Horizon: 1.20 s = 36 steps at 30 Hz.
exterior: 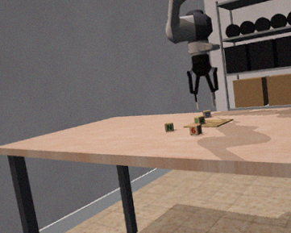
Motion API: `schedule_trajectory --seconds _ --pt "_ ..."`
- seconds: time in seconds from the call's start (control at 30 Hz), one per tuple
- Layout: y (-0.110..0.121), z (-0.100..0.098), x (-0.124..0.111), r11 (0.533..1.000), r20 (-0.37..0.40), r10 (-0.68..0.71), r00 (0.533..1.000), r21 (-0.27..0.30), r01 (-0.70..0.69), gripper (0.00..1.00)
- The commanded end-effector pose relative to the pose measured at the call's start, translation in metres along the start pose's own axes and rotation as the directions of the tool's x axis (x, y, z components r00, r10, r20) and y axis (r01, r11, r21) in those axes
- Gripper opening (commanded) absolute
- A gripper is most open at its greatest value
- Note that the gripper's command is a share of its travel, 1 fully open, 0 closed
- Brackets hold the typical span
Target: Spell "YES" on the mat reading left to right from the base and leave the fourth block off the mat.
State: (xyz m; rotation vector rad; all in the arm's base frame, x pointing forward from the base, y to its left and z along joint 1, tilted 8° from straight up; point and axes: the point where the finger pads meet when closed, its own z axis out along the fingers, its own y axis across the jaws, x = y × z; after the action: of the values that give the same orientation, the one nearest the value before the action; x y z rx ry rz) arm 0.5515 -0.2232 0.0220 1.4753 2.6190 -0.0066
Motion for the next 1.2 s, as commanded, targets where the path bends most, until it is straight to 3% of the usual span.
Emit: schedule_trajectory --seconds 0.0,0.6,1.17 --pt "0.000 0.000 0.000 1.000 0.001 -0.002 1.000 -0.001 0.002 0.40" --pt "0.000 0.003 0.000 1.000 0.001 -0.002 1.000 -0.001 0.002 0.40" --pt "0.000 0.032 0.000 1.000 0.001 -0.002 1.000 -0.001 0.002 0.40"
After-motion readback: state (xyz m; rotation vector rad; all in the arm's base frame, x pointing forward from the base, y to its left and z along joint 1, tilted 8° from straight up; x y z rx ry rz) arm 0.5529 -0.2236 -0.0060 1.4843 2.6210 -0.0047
